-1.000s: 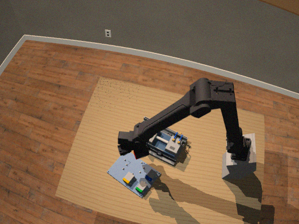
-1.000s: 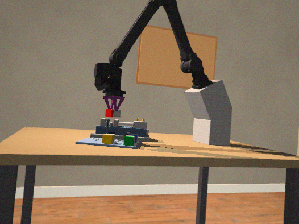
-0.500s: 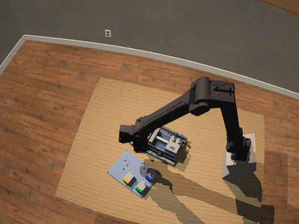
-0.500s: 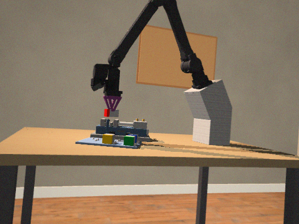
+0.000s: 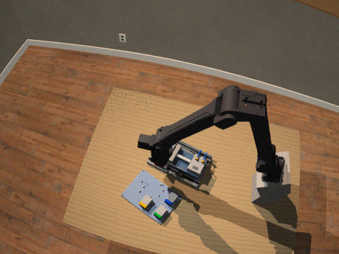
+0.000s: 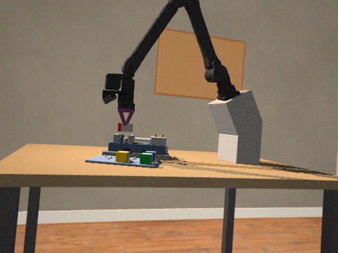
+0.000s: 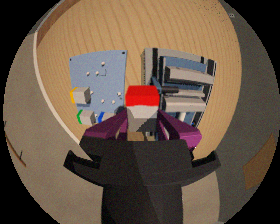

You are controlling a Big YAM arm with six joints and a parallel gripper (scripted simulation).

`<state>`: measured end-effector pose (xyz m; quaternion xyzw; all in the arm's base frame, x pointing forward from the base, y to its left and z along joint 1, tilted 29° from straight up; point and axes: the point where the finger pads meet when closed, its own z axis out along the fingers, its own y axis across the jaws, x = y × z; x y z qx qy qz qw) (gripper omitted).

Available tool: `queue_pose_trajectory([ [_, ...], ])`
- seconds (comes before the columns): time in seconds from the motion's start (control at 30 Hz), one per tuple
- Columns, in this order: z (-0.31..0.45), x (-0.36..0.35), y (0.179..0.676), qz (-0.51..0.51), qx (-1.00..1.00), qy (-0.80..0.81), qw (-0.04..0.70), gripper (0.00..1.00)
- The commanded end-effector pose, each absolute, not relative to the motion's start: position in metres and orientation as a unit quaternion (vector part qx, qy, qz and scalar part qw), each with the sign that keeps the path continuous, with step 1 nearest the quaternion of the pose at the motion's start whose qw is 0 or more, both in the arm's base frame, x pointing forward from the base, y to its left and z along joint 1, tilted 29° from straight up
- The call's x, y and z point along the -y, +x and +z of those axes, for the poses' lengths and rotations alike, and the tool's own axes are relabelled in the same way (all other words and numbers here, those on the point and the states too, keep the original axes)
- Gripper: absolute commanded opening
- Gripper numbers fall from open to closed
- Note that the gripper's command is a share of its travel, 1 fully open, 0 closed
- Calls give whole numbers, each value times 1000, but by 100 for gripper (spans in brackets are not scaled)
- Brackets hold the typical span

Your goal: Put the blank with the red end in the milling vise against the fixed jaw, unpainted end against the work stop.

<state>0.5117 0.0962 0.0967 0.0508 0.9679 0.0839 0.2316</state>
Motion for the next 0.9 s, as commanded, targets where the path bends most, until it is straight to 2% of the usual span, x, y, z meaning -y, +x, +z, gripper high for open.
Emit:
queue_pose_trajectory([
  [0.0,110,-84,514,103,-955,135,242,0],
  [0.87,102,-33,517,182,-842,471,187,0],
])
